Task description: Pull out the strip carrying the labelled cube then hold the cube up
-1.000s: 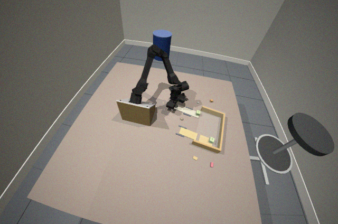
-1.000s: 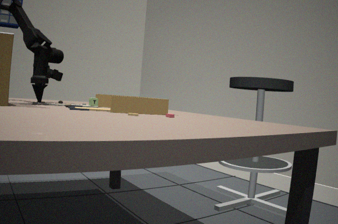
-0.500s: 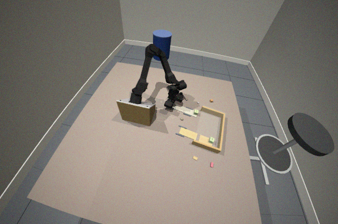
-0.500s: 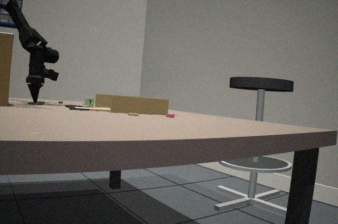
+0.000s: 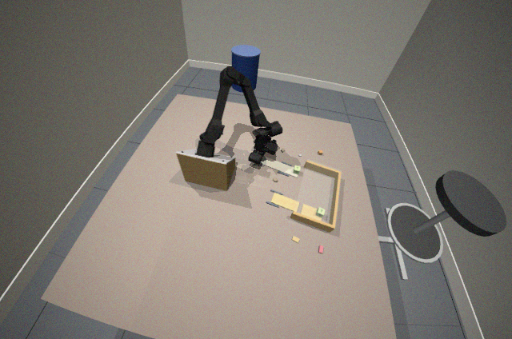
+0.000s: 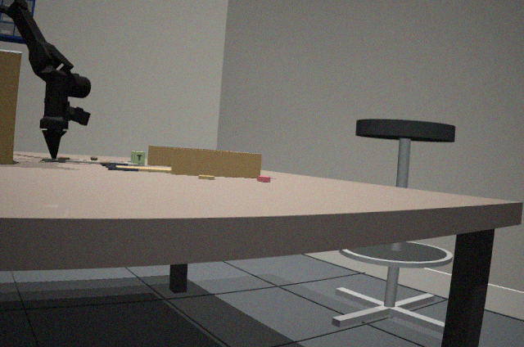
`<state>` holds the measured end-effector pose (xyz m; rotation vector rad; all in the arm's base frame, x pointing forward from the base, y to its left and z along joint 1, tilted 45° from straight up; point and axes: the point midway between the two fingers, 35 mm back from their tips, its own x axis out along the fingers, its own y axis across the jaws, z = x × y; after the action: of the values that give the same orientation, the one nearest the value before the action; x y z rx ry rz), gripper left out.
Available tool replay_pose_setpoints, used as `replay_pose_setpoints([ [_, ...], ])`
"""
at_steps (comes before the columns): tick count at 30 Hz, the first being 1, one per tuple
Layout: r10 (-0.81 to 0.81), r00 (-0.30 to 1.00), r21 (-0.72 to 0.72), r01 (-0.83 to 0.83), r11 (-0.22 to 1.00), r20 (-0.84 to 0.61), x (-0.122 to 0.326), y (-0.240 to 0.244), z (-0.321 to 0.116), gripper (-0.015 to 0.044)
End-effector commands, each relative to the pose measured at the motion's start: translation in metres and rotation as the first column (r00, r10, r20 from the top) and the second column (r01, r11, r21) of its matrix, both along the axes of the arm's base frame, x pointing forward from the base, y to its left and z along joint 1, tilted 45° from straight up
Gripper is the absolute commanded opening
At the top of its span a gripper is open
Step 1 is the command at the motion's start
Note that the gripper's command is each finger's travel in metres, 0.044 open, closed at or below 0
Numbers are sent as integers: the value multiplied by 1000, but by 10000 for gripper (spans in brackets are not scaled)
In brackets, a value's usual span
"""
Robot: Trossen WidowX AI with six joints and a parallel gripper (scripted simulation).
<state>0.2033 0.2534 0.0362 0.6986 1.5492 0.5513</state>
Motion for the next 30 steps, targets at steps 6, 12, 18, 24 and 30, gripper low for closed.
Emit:
replay_pose_setpoints([
  [6,21,1000,-10,-21,1000,-23,-10,2,-6,0],
  [12,21,1000,-10,-21,1000,-23,-10,2,-6,0],
  [18,20,1000,-11,-20,1000,-20,4,-28,28,0],
  [24,28,1000,-11,-29,1000,-13,5,-29,30,26],
  [30,116,990,-10,-116,993,76,32,-30,27,184],
])
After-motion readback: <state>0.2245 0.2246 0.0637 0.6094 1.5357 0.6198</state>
